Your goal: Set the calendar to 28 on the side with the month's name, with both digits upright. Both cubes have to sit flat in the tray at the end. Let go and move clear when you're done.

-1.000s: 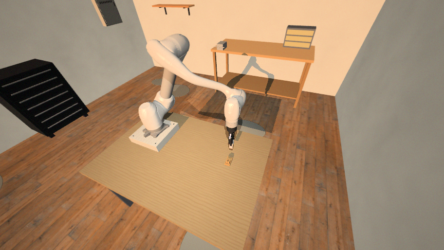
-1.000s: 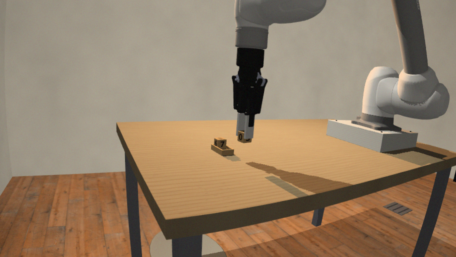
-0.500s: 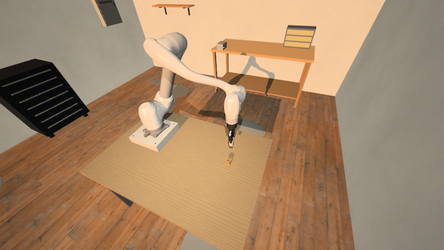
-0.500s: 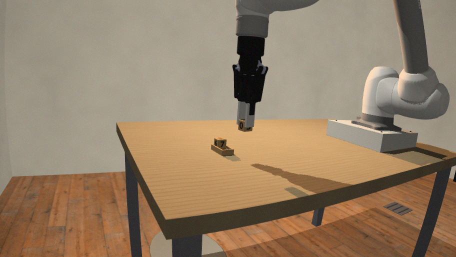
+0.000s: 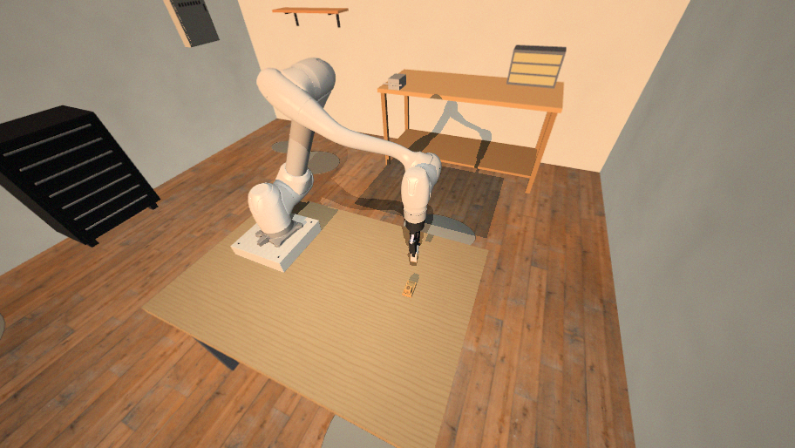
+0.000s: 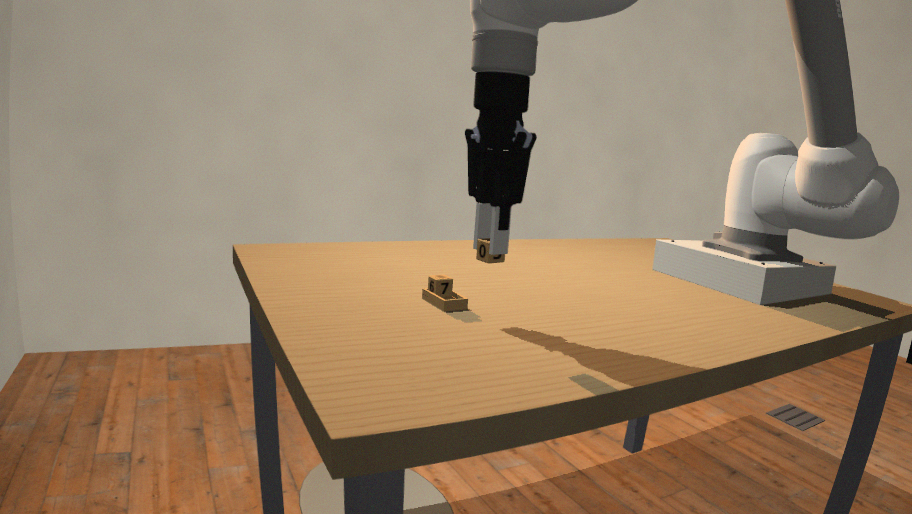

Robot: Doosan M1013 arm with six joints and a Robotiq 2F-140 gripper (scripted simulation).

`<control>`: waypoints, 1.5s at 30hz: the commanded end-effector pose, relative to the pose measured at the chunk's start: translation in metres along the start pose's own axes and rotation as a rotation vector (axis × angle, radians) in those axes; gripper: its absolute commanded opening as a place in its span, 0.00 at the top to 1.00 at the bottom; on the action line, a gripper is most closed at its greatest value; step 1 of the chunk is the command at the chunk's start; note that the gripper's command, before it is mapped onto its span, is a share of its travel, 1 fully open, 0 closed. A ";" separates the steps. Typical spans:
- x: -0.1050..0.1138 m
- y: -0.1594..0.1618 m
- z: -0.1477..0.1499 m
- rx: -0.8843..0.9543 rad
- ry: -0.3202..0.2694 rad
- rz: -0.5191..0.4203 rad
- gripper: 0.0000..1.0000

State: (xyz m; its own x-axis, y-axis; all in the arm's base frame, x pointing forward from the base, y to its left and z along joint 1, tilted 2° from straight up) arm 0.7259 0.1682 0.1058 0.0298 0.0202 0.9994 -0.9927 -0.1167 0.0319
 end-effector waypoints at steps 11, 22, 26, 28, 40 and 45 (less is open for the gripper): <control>0.005 -0.002 -0.001 0.004 -0.004 0.004 0.76; 0.005 -0.002 -0.001 -0.011 -0.004 0.004 0.76; 0.005 -0.003 -0.001 -0.140 -0.004 0.004 0.76; 0.005 -0.003 -0.001 -0.267 -0.004 0.004 0.76; 0.005 -0.005 -0.003 -0.722 -0.005 0.003 0.76; 0.005 -0.006 -0.003 -0.929 -0.005 0.002 0.76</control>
State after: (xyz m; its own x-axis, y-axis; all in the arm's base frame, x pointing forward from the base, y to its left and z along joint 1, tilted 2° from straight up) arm 0.7290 0.1705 0.1087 0.0269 0.0091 0.9996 -0.7572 0.6531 0.0144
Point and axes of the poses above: the point where the finger pads meet when closed, its own x axis back along the fingers, its own z axis across the jaws, y = z × x, the point moved 6 cm from there along x, back along the fingers, and after that the axes turned 9 degrees about -x, right-handed, at the moved point
